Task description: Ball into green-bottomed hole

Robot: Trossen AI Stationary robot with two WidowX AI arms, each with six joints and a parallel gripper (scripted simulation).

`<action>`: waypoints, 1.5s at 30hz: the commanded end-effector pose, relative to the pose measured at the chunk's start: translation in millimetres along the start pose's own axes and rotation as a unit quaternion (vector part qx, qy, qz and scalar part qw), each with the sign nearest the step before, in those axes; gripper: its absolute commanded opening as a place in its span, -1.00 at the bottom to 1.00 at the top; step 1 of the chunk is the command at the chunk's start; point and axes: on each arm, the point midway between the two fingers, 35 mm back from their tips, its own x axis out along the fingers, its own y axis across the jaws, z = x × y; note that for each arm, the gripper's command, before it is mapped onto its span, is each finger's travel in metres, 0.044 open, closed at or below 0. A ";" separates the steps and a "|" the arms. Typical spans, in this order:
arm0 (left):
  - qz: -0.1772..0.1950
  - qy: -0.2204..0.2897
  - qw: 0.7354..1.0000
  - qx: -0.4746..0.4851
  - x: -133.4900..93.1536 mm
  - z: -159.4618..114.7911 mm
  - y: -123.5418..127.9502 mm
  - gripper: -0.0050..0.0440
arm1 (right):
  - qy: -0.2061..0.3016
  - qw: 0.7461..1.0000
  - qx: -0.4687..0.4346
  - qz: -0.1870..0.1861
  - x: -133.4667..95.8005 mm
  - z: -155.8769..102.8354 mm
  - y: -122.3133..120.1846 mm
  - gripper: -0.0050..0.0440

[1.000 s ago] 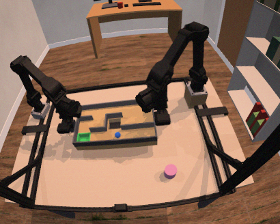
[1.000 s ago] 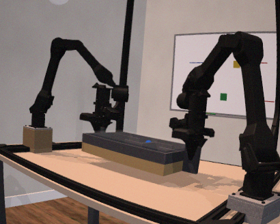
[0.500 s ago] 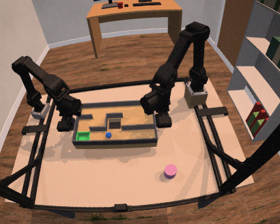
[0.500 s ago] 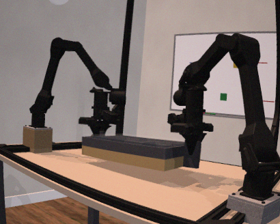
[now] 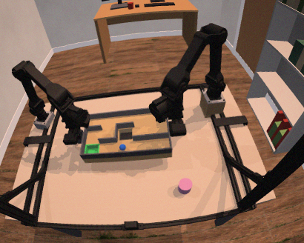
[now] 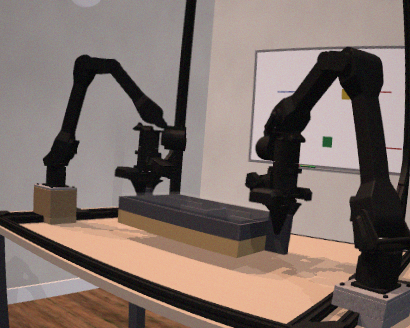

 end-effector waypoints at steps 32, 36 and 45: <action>0.001 0.032 0.999 0.000 -18.1 0.4 -1.5 -0.71 | -0.037 0.999 0.000 -0.001 12.7 0.6 1.9 -0.71; -0.001 0.021 1.000 0.000 -13.5 -0.7 -1.3 -0.71 | -0.026 1.000 0.000 0.001 8.0 1.2 1.8 -0.71; -0.005 -0.002 1.000 0.000 -3.4 -2.8 -1.0 -0.71 | -0.002 1.000 0.000 0.005 -2.2 2.8 1.5 -0.71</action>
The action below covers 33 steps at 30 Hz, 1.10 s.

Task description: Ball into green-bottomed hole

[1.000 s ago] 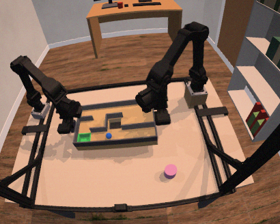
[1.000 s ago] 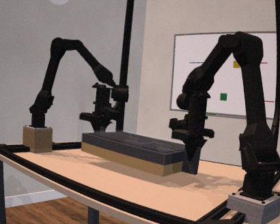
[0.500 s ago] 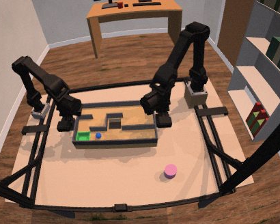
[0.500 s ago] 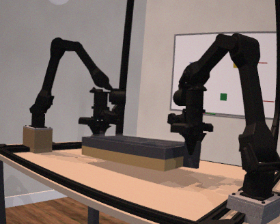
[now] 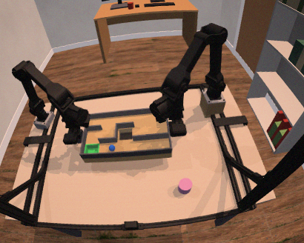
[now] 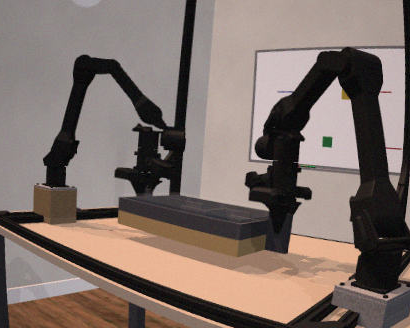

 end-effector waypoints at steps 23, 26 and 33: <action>0.002 0.023 1.000 0.000 -14.4 -0.3 -1.9 -0.71 | -0.027 1.000 0.001 -0.002 8.5 1.1 2.4 -0.71; 0.002 0.027 1.000 0.000 -16.1 0.0 -1.9 -0.71 | -0.031 1.000 0.001 -0.002 10.2 0.8 2.4 -0.71; 0.002 0.026 1.000 0.000 -15.7 -0.1 -1.9 -0.71 | -0.030 1.000 0.001 -0.002 9.8 0.8 2.4 -0.71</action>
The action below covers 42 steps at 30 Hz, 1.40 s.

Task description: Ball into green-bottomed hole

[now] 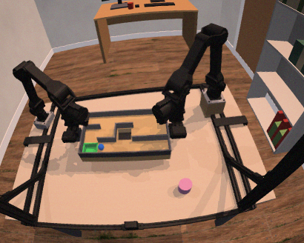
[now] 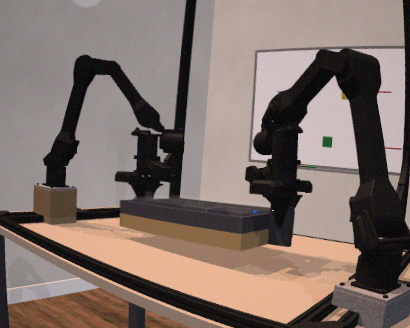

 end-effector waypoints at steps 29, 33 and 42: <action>0.001 -0.023 1.000 0.000 9.4 -0.1 -0.5 -0.71 | 0.022 1.000 -0.001 -0.001 -9.9 0.8 -0.1 -0.71; 0.002 -0.005 1.000 0.000 1.5 1.2 -0.6 -0.71 | 0.004 1.000 -0.001 -0.002 -2.0 -0.8 0.1 -0.71; -0.001 0.001 1.000 0.000 -1.2 1.6 -0.3 -0.71 | -0.002 1.000 -0.001 0.001 0.6 -1.4 -0.2 -0.71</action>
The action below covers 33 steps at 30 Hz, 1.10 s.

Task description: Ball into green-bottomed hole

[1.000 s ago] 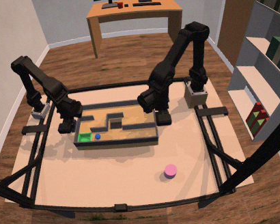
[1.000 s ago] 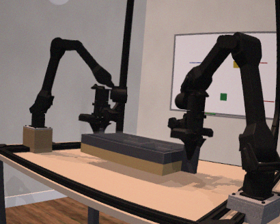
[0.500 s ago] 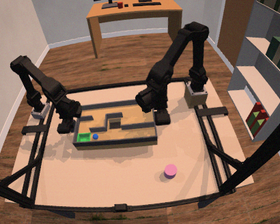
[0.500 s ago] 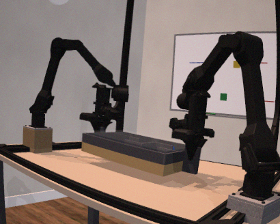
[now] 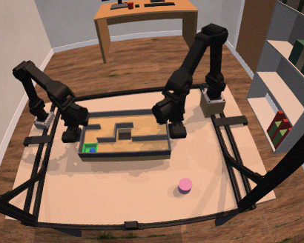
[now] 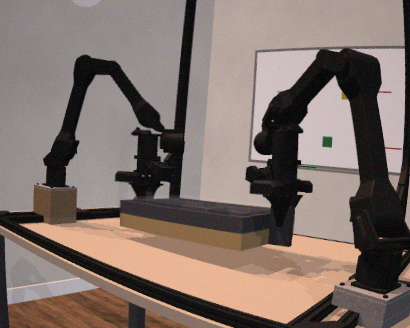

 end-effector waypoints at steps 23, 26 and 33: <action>-0.002 -0.024 1.000 0.000 47.2 2.0 0.0 -0.71 | 0.024 1.000 -0.001 0.001 26.7 -1.2 -0.6 -0.71; -0.002 -0.024 1.000 0.000 47.2 2.0 0.0 -0.62 | 0.024 1.000 -0.001 0.001 26.7 -1.2 -0.6 -0.62; -0.002 -0.024 1.000 0.000 47.2 2.0 0.0 -0.03 | 0.024 1.000 -0.001 0.001 26.7 -1.2 -0.6 -0.03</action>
